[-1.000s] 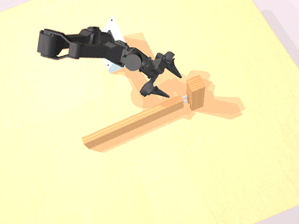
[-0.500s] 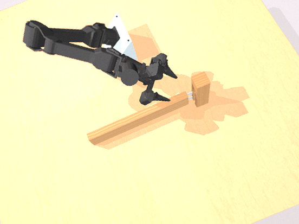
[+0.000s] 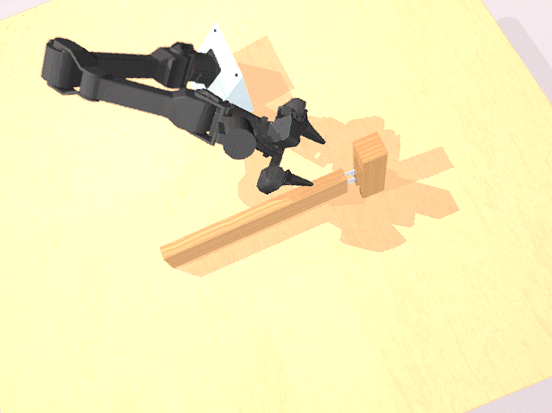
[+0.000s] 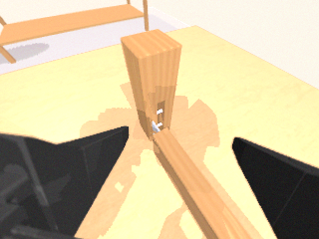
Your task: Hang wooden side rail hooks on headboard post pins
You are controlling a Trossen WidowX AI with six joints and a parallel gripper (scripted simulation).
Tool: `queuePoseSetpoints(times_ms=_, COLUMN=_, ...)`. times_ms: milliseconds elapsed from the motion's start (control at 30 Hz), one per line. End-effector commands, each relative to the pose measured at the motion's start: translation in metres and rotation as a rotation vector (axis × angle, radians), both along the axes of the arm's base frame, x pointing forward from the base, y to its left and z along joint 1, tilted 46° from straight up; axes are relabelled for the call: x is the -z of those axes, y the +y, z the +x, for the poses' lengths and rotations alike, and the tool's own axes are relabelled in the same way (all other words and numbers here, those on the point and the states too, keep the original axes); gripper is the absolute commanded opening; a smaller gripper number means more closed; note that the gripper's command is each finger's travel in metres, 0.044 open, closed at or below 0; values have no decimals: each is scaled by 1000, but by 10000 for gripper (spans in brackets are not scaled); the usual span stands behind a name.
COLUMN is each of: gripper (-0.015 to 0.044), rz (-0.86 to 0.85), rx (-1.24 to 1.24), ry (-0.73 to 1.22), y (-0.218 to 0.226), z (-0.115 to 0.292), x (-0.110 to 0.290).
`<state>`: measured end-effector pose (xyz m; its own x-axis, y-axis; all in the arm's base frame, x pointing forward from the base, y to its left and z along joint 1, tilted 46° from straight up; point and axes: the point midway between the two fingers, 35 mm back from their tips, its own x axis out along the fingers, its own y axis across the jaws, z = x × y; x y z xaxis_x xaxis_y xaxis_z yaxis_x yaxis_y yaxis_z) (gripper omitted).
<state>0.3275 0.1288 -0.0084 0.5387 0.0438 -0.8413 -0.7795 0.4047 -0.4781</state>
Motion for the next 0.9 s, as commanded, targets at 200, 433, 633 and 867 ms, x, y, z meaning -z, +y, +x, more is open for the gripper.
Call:
queuePoseSetpoints(times_ms=200, gripper=440, rz=45, rx=149, ry=49, y=1, z=3, x=3)
queuePoseSetpoints(times_ms=433, gripper=440, rz=139, rx=593, ry=130, y=2, z=11, x=11)
queuePoseSetpoints(times_ms=633, gripper=440, rz=191, rx=976, ry=133, y=2, z=16, x=13)
queuePoseSetpoints(times_ms=867, gripper=440, rz=235, rx=1407, ry=49, y=2, z=19, x=13)
